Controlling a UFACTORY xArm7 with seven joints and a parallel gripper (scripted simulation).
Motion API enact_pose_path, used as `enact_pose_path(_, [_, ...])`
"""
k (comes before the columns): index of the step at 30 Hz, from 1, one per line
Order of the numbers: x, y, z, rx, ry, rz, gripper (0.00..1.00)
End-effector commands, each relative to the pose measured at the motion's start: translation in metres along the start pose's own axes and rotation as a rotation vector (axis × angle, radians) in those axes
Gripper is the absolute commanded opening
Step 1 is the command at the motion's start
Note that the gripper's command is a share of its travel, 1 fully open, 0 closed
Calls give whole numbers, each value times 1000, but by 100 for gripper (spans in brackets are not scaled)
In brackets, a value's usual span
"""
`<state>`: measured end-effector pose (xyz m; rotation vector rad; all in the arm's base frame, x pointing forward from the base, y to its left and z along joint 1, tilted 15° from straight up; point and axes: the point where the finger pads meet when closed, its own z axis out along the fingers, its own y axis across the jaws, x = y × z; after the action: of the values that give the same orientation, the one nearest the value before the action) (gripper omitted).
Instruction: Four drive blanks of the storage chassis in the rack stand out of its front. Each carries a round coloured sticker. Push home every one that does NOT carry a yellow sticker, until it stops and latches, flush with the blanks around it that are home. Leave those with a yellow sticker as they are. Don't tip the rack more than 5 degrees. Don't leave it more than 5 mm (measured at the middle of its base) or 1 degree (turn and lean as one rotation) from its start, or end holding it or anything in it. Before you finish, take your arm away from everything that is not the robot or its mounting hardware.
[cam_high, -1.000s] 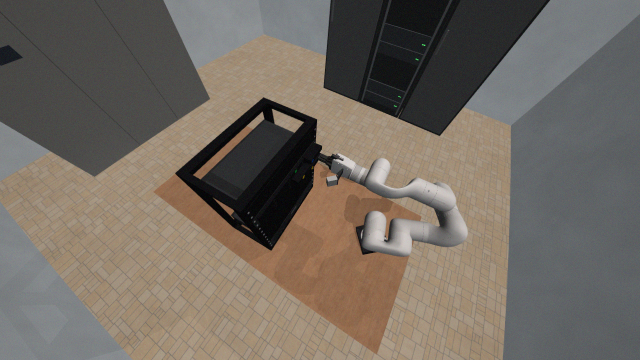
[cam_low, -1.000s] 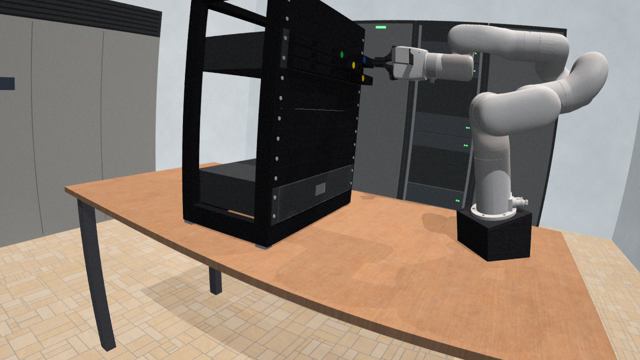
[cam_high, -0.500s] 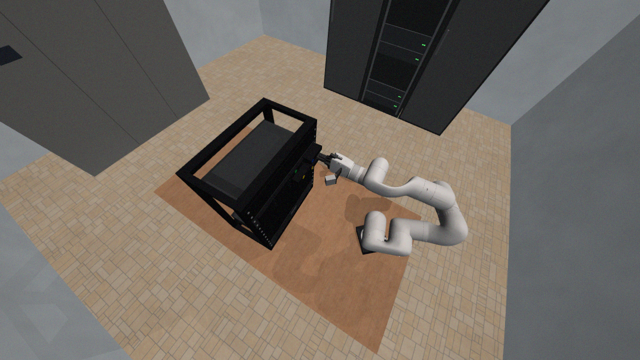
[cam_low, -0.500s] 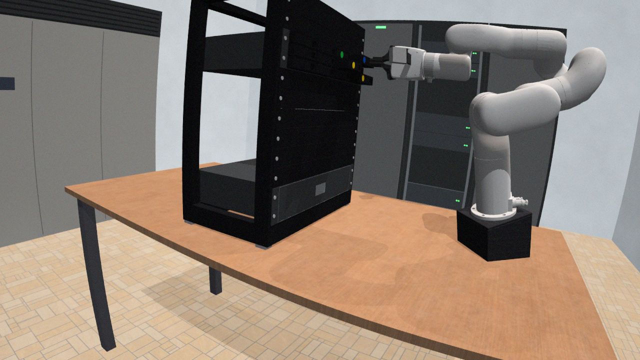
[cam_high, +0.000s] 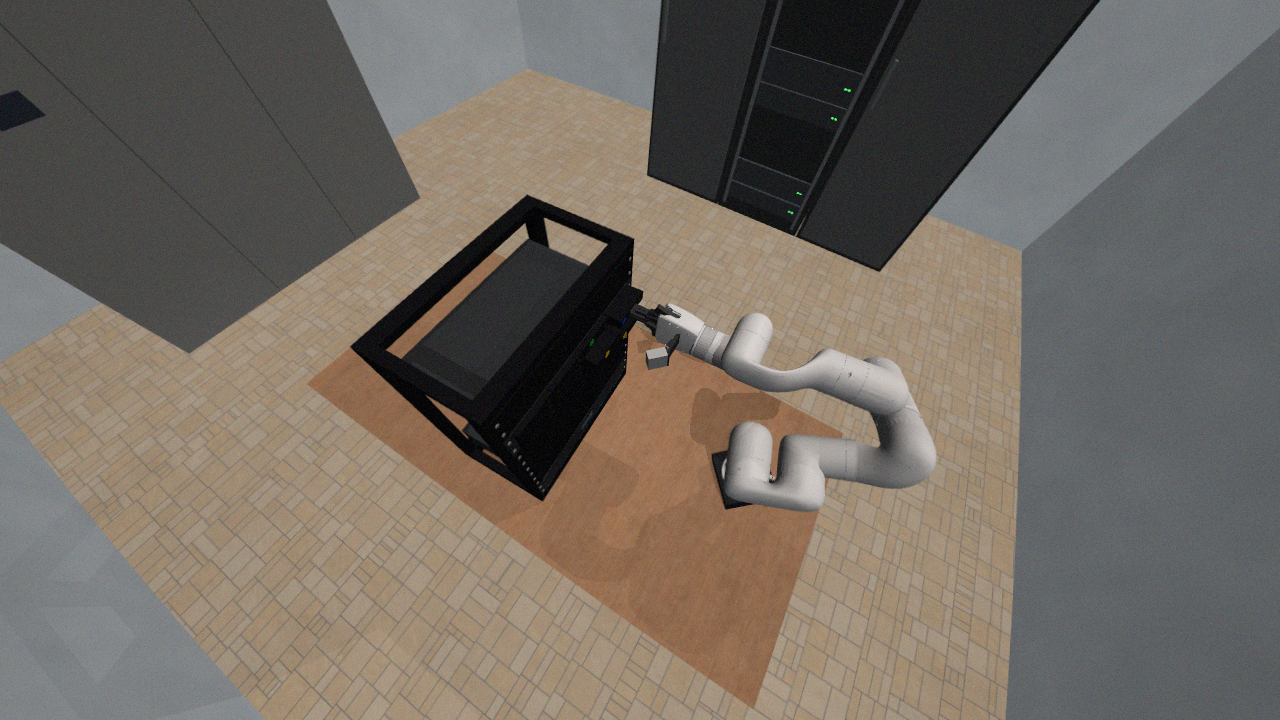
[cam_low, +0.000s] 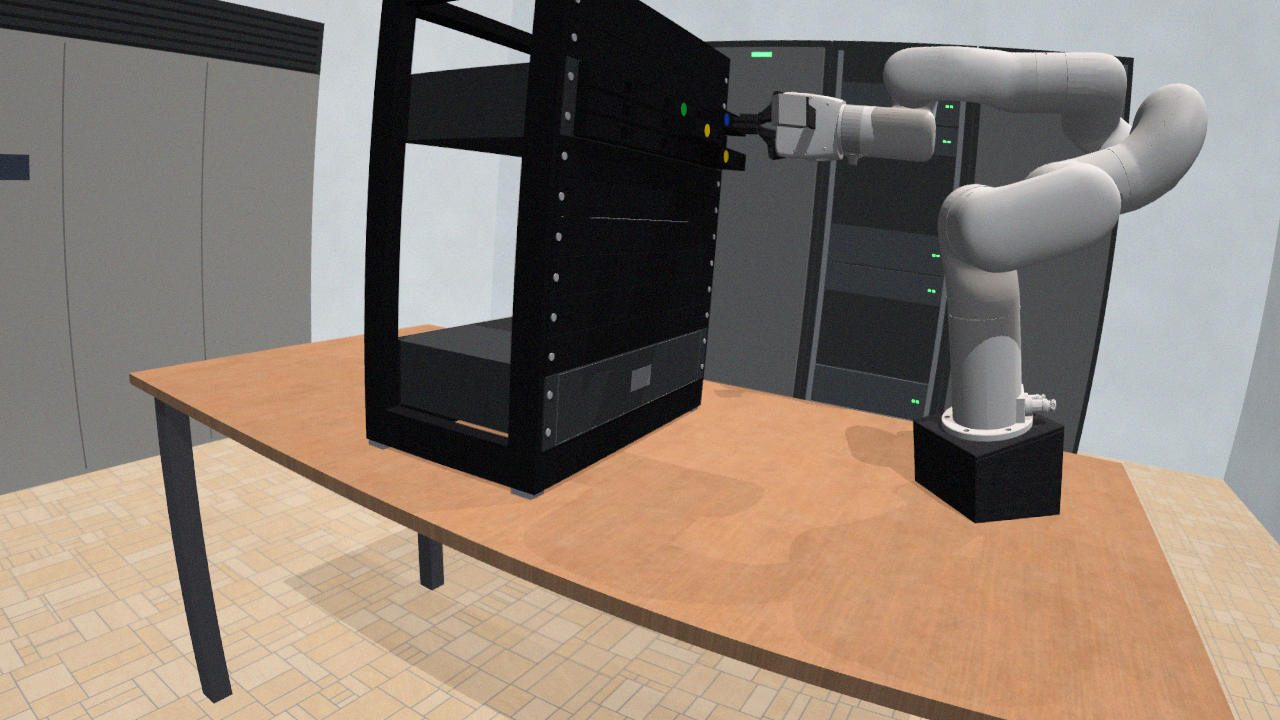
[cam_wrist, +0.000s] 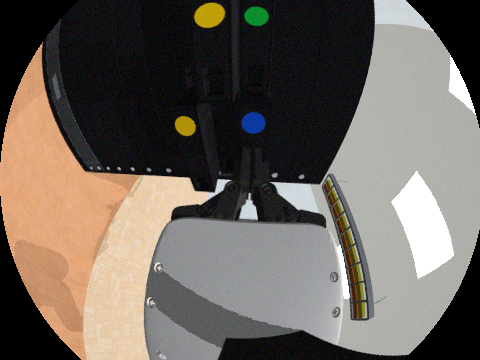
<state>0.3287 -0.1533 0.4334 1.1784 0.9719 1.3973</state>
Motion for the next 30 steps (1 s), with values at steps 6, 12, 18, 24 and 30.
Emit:
enact_pose_path(6, [-1, 2, 4, -3, -1, -1, 0])
enact_pose_path(12, [-1, 2, 10, -3, -1, -1, 0])
enact_pose_path(18, [-1, 2, 10, -3, -1, -1, 0])
enact_pose_path(24, [-1, 2, 13, -3, -1, -1, 0])
enact_pose_path(30, [-1, 2, 20, -3, -1, -1, 0])
